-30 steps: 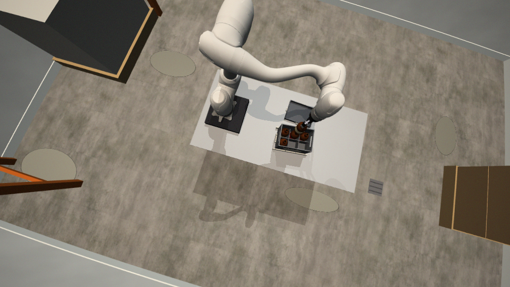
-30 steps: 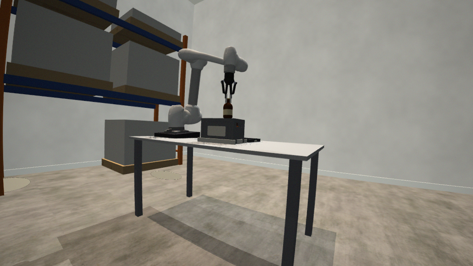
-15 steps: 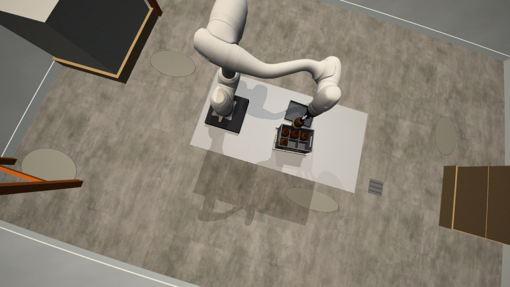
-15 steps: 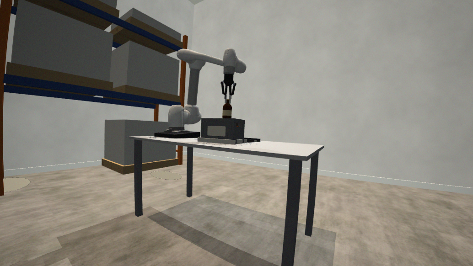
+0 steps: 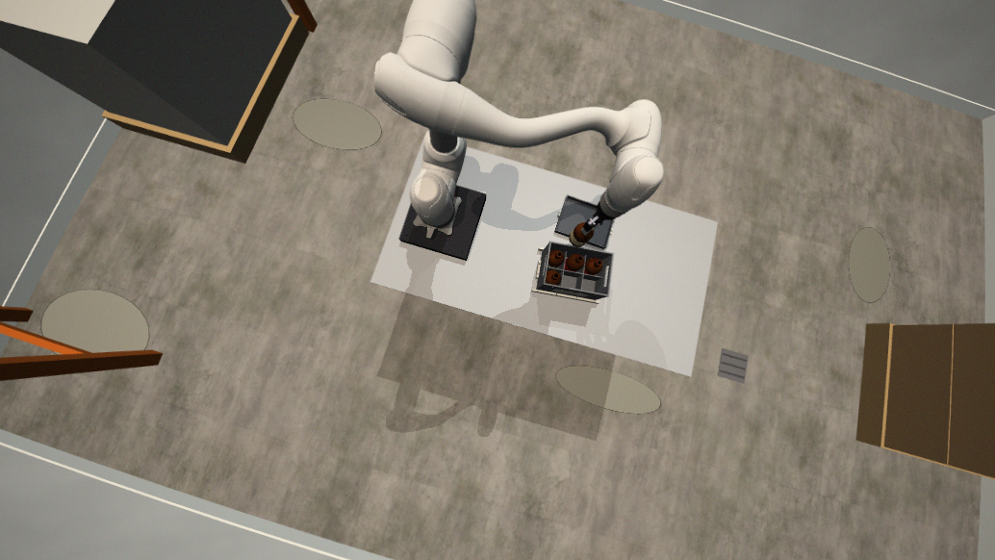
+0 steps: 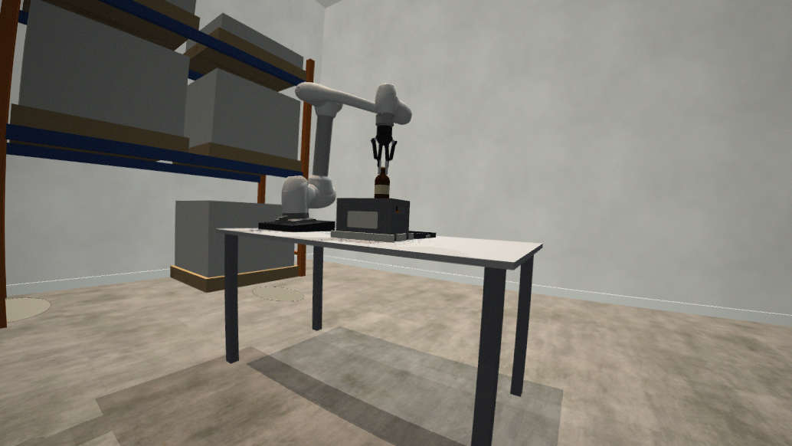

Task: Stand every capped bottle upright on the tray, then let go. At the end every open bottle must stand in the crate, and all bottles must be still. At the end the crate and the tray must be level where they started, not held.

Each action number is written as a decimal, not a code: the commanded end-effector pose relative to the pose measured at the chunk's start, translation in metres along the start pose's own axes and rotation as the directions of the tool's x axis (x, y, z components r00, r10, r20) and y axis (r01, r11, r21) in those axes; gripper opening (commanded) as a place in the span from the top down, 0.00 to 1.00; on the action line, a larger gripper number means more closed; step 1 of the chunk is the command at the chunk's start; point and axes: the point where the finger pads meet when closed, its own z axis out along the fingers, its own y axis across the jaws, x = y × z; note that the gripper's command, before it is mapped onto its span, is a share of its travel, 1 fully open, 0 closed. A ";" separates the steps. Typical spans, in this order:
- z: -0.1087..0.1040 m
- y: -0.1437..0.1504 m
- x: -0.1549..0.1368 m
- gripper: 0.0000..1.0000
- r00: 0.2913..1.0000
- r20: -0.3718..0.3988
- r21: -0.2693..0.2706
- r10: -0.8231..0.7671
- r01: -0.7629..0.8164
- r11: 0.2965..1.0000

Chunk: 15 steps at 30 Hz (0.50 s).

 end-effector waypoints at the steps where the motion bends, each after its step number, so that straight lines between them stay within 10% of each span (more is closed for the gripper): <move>1: 0.000 0.003 0.002 1.00 1.000 0.000 0.000 0.000 0.000 1.000; 15: 0.000 0.024 0.015 1.00 1.000 0.000 0.000 0.000 0.000 1.000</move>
